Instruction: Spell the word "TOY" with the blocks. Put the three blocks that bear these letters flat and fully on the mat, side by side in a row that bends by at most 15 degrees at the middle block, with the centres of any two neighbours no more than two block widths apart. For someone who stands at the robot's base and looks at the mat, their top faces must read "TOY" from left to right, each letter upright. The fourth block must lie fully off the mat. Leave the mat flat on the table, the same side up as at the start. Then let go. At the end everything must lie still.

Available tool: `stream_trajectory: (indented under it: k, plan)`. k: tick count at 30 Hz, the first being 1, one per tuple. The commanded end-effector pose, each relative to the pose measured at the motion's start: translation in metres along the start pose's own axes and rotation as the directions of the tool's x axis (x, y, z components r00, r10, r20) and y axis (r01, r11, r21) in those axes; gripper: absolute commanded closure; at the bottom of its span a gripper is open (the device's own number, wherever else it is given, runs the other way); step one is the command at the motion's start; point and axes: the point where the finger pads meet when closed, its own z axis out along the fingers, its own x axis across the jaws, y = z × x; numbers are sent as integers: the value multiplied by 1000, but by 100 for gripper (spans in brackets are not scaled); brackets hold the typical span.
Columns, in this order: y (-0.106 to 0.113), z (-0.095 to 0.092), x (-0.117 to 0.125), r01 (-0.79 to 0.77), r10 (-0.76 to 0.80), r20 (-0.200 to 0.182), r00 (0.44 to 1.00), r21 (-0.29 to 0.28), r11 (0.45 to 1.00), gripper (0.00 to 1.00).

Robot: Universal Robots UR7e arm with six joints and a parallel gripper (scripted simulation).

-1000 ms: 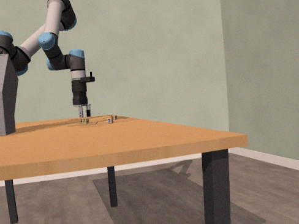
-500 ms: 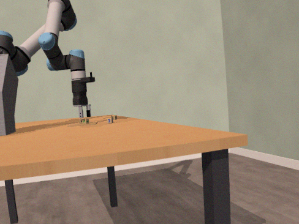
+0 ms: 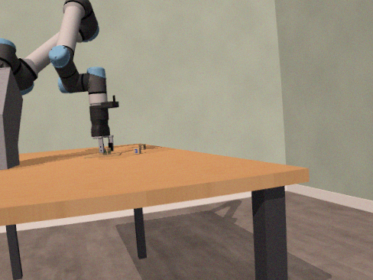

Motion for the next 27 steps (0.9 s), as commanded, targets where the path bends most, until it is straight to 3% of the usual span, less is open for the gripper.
stream_trajectory:
  k: [1,27]
  plan:
    - [0,7,0,0,0,1,1000,1,1000,0]
    - [0,10,0,0,0,1,1000,1,1000,0]
